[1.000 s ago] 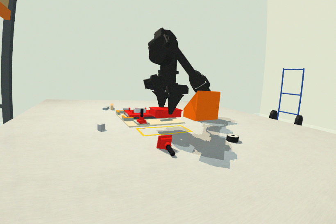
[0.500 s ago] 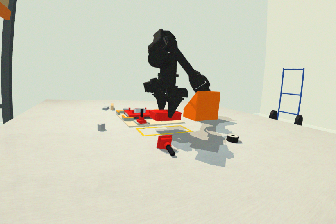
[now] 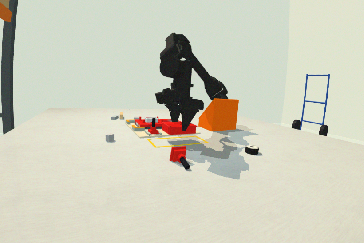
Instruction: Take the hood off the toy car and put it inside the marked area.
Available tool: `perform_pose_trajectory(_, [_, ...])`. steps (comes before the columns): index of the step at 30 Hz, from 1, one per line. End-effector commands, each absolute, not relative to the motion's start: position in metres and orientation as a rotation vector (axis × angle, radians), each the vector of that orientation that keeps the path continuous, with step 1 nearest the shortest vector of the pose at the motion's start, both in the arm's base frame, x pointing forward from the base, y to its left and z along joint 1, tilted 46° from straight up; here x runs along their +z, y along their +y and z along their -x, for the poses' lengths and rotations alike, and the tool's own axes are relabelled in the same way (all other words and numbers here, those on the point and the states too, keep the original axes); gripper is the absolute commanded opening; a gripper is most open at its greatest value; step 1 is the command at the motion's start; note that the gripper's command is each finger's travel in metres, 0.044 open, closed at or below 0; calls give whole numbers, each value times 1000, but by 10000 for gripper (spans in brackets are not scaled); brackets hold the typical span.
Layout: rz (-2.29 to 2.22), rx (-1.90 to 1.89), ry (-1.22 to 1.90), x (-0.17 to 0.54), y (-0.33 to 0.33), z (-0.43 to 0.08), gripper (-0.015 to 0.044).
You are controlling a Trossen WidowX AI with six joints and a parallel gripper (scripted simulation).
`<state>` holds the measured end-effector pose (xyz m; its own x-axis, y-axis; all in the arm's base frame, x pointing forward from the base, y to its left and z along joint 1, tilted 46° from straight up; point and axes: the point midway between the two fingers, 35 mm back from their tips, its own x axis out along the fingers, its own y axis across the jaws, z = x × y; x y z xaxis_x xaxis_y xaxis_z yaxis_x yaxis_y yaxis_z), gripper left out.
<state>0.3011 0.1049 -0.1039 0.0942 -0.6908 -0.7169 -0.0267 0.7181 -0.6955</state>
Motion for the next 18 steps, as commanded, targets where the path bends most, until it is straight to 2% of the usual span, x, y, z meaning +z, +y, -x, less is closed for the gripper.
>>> perform_pose_trajectory(1, [651,-545,1408,-106,101,-301,0])
perform_pose_trajectory(18, [652,-547,1408,-113,93,-301,0])
